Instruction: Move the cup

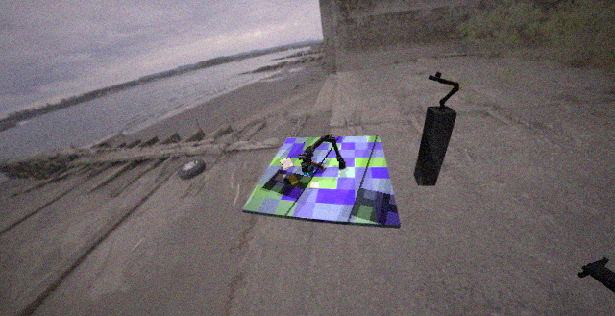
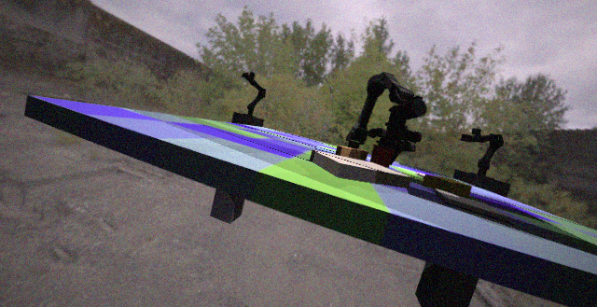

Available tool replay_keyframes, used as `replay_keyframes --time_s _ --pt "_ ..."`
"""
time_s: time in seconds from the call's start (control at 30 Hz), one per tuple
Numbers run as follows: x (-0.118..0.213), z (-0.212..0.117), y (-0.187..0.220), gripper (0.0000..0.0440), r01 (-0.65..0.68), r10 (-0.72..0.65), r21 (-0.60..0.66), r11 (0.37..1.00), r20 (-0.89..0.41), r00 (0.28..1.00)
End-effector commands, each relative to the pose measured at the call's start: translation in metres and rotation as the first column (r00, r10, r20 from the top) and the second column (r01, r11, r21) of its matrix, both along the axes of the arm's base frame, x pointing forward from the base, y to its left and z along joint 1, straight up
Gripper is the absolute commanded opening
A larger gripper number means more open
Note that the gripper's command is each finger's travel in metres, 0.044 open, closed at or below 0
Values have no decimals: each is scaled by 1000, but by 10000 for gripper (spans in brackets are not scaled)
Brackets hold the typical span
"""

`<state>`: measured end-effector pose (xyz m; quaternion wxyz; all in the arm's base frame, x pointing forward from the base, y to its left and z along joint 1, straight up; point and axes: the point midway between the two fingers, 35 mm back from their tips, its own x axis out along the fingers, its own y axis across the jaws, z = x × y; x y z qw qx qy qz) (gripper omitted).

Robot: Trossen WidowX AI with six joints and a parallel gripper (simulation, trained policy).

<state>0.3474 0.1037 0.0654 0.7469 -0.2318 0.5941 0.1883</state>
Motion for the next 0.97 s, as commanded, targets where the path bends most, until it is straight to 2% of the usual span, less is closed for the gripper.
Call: replay_keyframes --time_s 0.0,0.8,0.93 --pt "0 8 0 144 5 -6 27 1000 24 1000" --pt "-22 62 -2 261 -22 9 119 993 111 994" --pt "-21 78 -2 305 -29 9 132 991 150 989"
